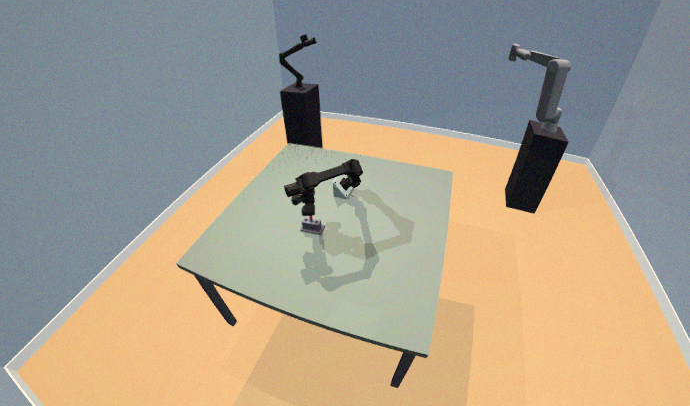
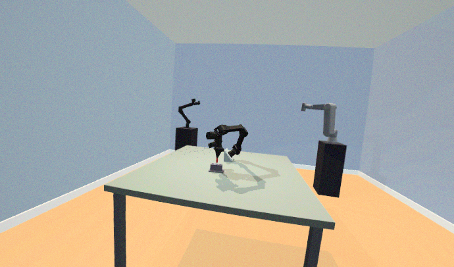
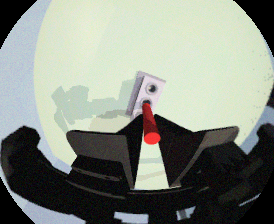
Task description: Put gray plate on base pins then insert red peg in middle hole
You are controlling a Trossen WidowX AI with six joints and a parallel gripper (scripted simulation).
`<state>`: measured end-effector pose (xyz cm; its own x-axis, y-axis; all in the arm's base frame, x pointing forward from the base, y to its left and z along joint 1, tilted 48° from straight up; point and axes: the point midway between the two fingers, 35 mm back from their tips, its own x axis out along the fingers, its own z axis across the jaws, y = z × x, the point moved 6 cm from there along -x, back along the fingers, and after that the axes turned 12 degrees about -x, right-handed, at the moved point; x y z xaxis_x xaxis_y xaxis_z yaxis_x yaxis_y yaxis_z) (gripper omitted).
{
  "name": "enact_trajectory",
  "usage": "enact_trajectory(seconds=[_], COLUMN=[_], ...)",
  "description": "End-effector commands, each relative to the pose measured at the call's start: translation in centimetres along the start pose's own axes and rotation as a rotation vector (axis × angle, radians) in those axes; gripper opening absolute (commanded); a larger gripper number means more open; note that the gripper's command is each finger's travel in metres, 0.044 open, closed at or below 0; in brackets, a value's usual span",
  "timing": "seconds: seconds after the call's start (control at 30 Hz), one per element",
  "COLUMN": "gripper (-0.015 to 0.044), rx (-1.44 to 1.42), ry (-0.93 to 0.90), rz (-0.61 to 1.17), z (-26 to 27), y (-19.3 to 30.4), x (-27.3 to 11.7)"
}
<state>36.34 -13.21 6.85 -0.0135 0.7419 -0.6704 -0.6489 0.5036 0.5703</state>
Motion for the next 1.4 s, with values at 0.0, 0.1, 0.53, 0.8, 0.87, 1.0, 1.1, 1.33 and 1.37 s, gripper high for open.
enact_trajectory(seconds=[0.0,0.1,0.53,0.8,0.87,1.0,1.1,1.33,1.37], gripper=[0.0000,0.0000,0.0000,0.0000,0.0000,0.0000,0.0000,0.0000,0.0000], rx=[0.000,0.000,-0.002,-0.005,-0.005,-0.005,-0.005,-0.005,-0.005], ry=[0.000,0.000,0.003,0.008,0.008,0.008,0.008,0.008,0.008], rz=[0.000,0.000,-0.003,-0.002,-0.002,-0.002,-0.002,-0.002,-0.002], z=[0.0,-0.1,0.0,0.0,0.0,-0.1,-0.1,-0.1,-0.1], y=[-0.1,-0.1,-0.1,-0.2,-0.2,-0.1,0.0,0.1,0.1], x=[0.0,0.0,1.6,1.4,1.4,1.5,1.6,1.7,1.7])
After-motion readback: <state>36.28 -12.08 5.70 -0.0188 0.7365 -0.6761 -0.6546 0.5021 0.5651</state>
